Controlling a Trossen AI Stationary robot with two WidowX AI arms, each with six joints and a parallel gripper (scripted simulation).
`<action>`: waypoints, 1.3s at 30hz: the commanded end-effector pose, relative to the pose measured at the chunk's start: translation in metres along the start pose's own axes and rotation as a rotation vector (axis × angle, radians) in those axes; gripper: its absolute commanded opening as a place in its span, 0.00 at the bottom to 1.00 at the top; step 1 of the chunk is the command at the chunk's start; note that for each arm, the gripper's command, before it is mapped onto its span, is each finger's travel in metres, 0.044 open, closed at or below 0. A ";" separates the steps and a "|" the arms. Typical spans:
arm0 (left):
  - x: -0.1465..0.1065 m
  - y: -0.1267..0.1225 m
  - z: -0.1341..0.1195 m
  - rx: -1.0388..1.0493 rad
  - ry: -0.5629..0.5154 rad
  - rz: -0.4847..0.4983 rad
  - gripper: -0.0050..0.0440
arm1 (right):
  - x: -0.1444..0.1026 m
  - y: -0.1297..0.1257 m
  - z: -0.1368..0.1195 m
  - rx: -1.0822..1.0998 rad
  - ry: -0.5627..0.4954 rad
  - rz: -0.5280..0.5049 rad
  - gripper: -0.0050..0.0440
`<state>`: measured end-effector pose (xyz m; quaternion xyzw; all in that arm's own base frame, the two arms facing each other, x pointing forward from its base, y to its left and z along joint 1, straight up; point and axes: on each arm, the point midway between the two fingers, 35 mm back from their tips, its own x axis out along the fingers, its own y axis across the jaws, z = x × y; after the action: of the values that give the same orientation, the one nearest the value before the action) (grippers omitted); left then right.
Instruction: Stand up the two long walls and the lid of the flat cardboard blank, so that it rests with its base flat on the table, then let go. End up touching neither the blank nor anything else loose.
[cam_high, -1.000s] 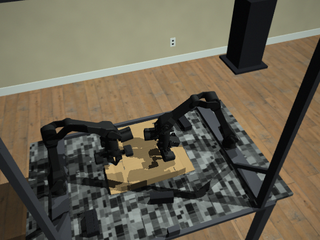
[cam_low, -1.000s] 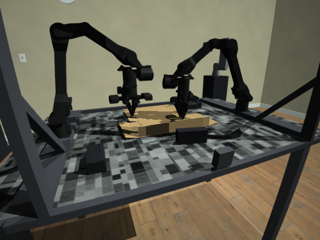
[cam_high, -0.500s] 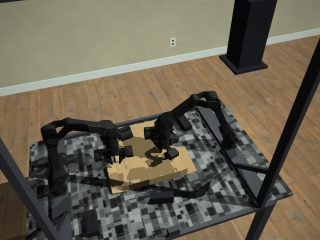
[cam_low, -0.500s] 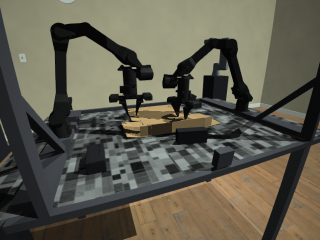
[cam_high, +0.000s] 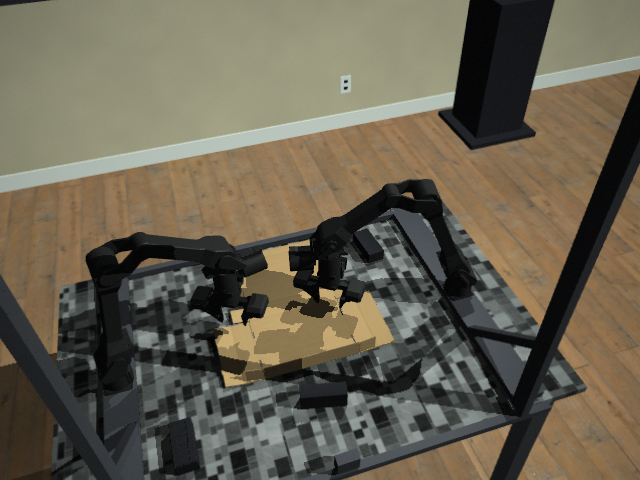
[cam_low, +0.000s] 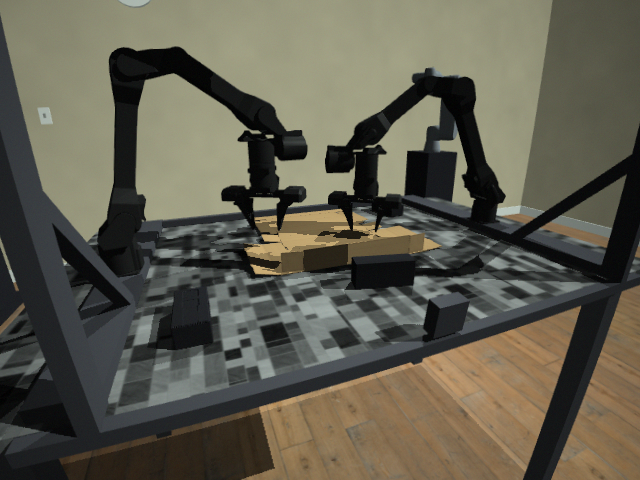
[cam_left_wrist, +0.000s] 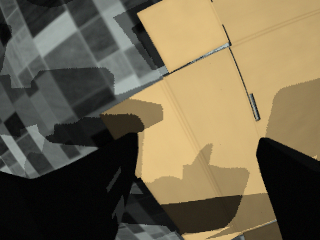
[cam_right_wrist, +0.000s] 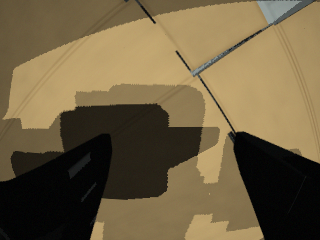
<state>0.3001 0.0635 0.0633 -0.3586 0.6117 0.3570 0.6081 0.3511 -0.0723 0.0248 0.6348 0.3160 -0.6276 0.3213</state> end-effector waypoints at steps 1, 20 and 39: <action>-0.005 -0.004 0.009 0.093 -0.015 -0.017 0.71 | -0.014 0.006 0.004 -0.199 0.010 0.030 0.73; -0.004 -0.002 0.029 0.476 -0.020 -0.015 0.71 | -0.025 0.007 0.023 -0.976 -0.005 0.026 0.73; -0.002 0.001 0.048 0.858 -0.025 -0.011 0.71 | -0.035 0.007 0.042 -1.804 -0.015 0.016 0.73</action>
<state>0.3173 0.1018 0.0590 -0.0899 0.7003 0.0878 0.7027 0.3292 -0.1058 0.0478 0.1923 0.6803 -0.1941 0.6801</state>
